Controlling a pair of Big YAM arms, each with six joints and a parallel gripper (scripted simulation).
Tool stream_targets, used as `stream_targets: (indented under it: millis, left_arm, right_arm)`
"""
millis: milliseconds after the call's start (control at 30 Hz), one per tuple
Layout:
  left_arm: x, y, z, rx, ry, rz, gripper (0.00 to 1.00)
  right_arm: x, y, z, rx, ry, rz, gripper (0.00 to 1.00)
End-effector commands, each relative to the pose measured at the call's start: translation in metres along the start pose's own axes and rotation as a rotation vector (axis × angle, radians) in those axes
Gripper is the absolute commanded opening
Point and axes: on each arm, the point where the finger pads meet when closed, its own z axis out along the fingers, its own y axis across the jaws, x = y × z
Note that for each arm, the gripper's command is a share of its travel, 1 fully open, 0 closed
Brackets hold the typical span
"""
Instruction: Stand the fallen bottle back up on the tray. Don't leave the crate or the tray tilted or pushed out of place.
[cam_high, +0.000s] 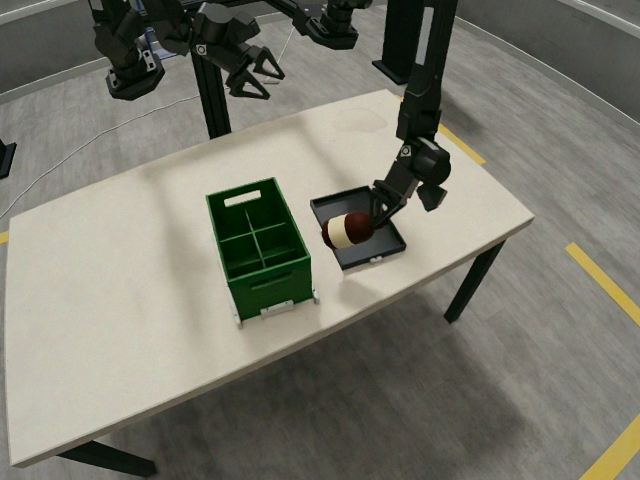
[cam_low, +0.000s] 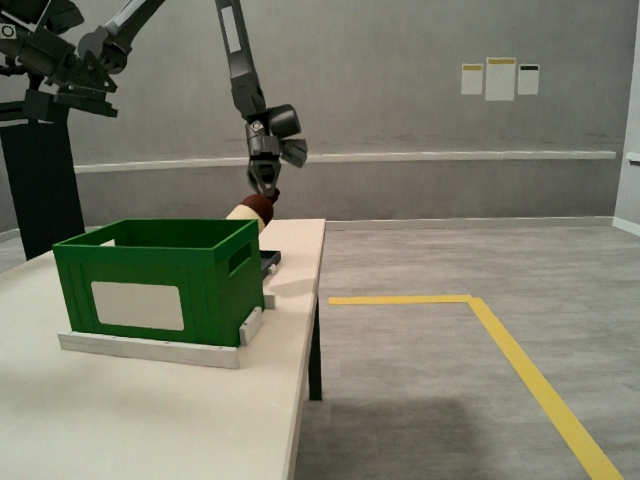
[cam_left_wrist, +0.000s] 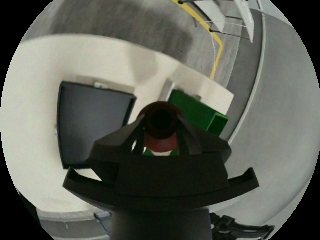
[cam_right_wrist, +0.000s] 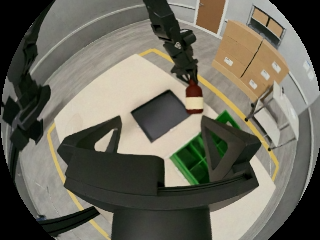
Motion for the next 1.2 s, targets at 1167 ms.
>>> stream_targets:
  millis: [1167]
  left_arm:
    - [0.102, 0.08, -0.049, -0.308, -0.552, 0.872, 0.28]
  right_arm:
    - [0.0, 0.0, -0.001, 0.0, 0.001, 0.001, 1.0]
